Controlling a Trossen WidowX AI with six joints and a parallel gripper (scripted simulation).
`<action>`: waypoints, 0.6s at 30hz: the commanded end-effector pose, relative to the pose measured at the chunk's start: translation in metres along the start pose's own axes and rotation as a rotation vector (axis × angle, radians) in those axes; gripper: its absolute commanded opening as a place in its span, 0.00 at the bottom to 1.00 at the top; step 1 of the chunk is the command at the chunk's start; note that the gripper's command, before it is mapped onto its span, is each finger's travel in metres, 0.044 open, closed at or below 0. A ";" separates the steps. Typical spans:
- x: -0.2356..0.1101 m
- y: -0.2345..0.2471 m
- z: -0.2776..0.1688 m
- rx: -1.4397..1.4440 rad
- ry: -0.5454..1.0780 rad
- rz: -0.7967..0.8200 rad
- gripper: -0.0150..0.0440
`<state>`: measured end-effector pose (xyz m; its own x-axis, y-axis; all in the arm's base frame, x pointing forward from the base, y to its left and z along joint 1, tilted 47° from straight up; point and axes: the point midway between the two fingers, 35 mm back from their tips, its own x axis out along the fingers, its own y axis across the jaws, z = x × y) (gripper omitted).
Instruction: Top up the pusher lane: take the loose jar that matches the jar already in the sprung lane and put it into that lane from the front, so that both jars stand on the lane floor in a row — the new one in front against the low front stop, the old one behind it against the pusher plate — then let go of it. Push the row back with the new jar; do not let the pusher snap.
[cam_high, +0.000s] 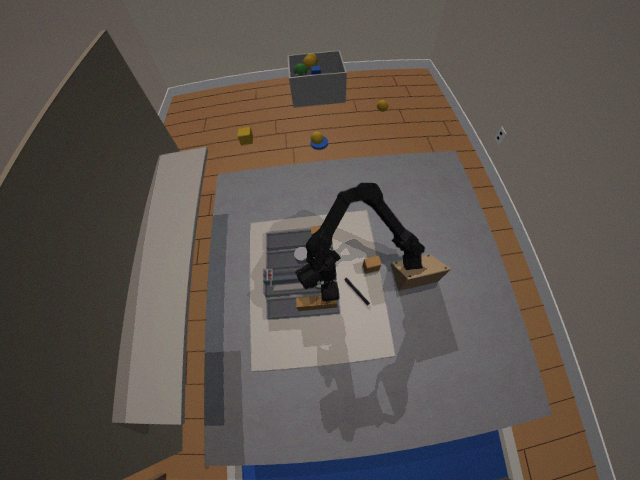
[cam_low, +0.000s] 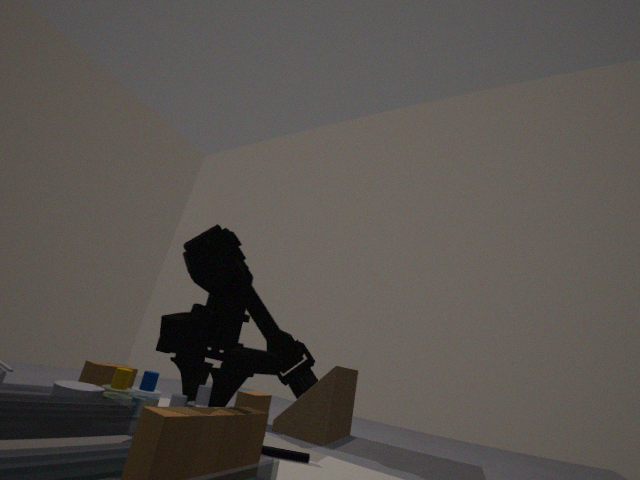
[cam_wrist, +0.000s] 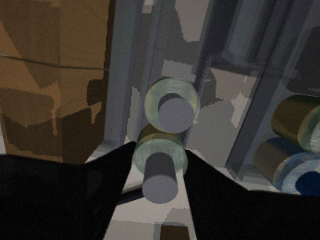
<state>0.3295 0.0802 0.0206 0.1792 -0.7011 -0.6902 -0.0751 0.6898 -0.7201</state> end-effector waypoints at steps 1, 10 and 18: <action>0.001 -0.002 0.006 0.018 -0.024 -0.009 0.25; 0.004 -0.003 0.006 0.018 -0.024 -0.009 0.25; 0.007 -0.003 0.005 0.018 -0.024 -0.009 0.25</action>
<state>0.3304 0.0760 0.0169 0.1812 -0.6996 -0.6912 -0.0728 0.6914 -0.7188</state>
